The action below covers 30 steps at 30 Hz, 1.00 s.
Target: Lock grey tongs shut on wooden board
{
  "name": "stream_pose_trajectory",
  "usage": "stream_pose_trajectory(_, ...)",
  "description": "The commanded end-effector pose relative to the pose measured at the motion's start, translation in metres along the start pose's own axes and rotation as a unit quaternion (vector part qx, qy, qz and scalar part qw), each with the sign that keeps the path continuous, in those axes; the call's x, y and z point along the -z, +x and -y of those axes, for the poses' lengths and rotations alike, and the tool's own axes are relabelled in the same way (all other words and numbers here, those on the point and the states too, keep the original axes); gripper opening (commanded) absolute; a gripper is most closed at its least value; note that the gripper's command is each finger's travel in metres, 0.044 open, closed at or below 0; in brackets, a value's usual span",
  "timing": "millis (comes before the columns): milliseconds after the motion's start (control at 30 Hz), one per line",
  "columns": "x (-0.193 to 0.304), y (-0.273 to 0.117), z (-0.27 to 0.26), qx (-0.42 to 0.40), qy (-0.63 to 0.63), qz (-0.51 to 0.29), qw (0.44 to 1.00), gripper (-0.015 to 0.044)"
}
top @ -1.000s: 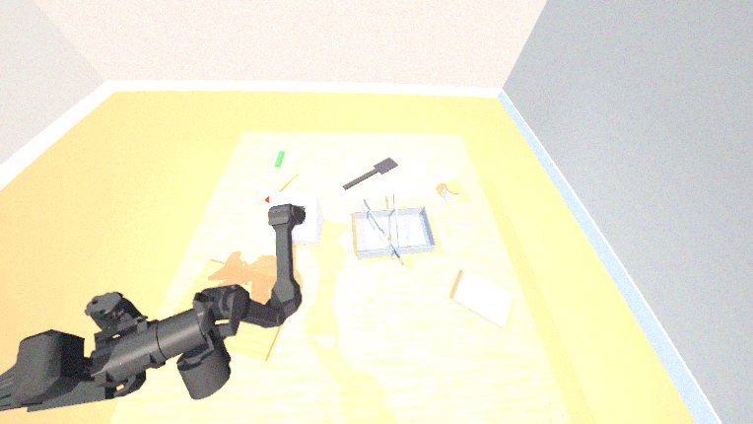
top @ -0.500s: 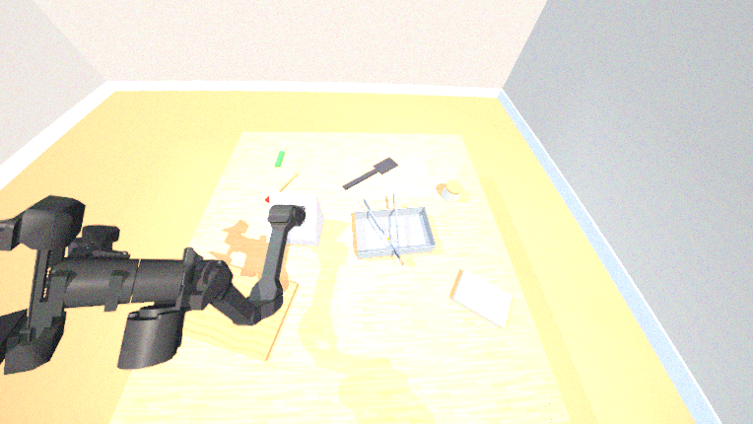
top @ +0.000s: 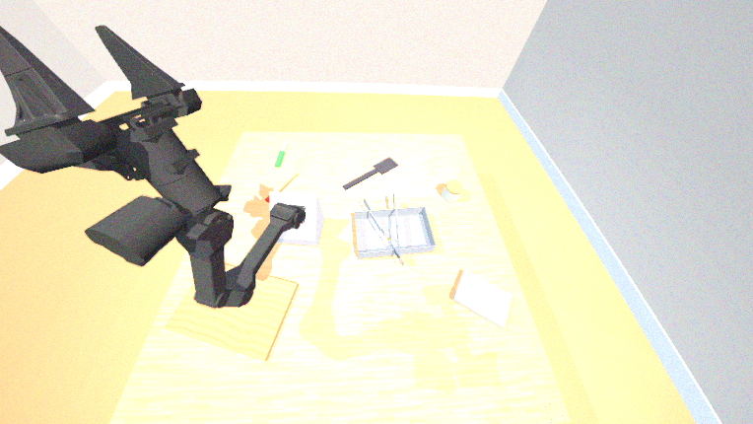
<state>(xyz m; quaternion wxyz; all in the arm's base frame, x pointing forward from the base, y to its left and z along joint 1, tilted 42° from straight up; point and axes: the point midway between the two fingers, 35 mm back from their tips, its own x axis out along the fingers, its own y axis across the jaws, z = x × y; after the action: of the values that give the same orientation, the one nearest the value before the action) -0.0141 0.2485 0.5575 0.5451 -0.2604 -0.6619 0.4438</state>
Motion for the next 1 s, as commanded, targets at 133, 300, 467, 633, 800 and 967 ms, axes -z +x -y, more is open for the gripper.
stream_pose_trajectory(133, 0.071, 0.007, -0.047, -0.059, 0.123, -0.128, 0.982, 0.0440)
stream_pose_trajectory(300, 0.103, 0.002, -0.069, -0.080, 0.164, -0.184, 0.966, 0.0440)
stream_pose_trajectory(467, 0.143, -0.010, -0.094, -0.093, 0.227, -0.263, 0.933, 0.0440)
stream_pose_trajectory(633, 0.198, -0.036, -0.130, -0.088, 0.323, -0.376, 0.864, 0.0440)
stream_pose_trajectory(800, 0.252, -0.080, -0.164, -0.060, 0.395, -0.495, 0.771, 0.0440)
stream_pose_trajectory(967, 0.296, -0.134, -0.201, -0.005, 0.467, -0.611, 0.639, 0.0440)
